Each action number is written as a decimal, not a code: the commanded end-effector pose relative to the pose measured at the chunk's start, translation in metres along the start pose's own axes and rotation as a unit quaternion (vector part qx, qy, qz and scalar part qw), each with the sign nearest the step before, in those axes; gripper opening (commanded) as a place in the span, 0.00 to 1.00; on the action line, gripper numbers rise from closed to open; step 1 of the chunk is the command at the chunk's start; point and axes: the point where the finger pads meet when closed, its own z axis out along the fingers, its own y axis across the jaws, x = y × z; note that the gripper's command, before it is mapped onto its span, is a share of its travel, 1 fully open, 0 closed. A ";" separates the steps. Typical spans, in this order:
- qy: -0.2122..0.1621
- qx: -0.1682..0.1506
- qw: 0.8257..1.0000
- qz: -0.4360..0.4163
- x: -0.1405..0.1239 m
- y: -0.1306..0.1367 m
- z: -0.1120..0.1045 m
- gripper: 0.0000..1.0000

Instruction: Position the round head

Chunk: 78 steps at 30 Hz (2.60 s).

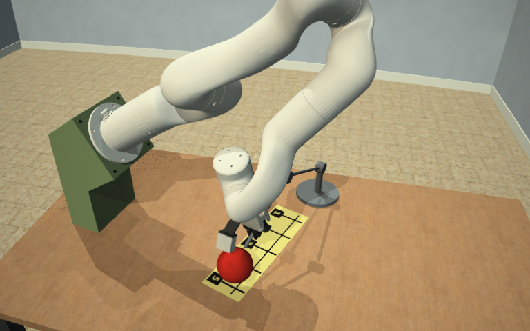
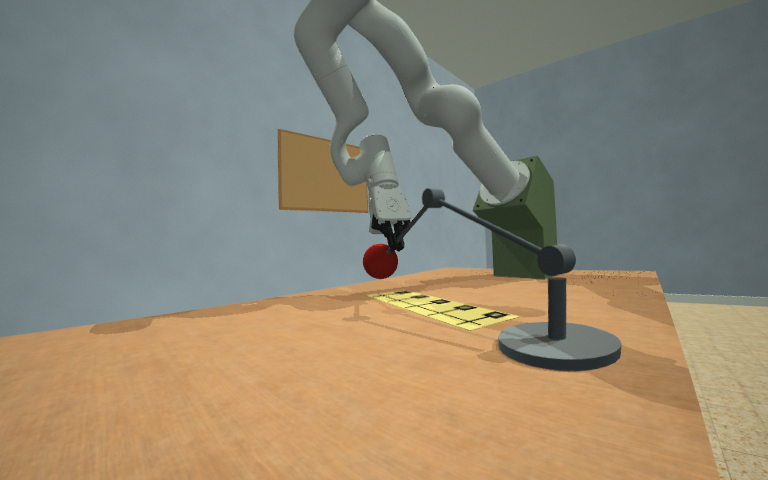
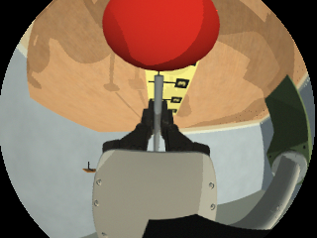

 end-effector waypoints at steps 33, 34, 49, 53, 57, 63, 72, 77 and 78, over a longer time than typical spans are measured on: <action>0.001 0.000 1.000 0.000 0.002 0.000 0.000 1.00; 0.001 0.000 1.000 0.000 0.002 0.000 0.000 1.00; 0.001 0.000 1.000 0.000 0.002 0.000 0.000 1.00; 0.001 0.000 1.000 0.000 0.002 0.000 0.000 1.00; 0.001 0.000 1.000 0.000 0.002 0.000 0.000 1.00; 0.001 0.000 1.000 0.000 0.002 0.000 0.000 1.00; 0.001 0.000 1.000 0.000 0.002 0.000 0.000 1.00; 0.001 0.000 1.000 0.000 0.002 0.000 0.000 1.00; 0.001 0.000 1.000 0.000 0.002 0.000 0.000 1.00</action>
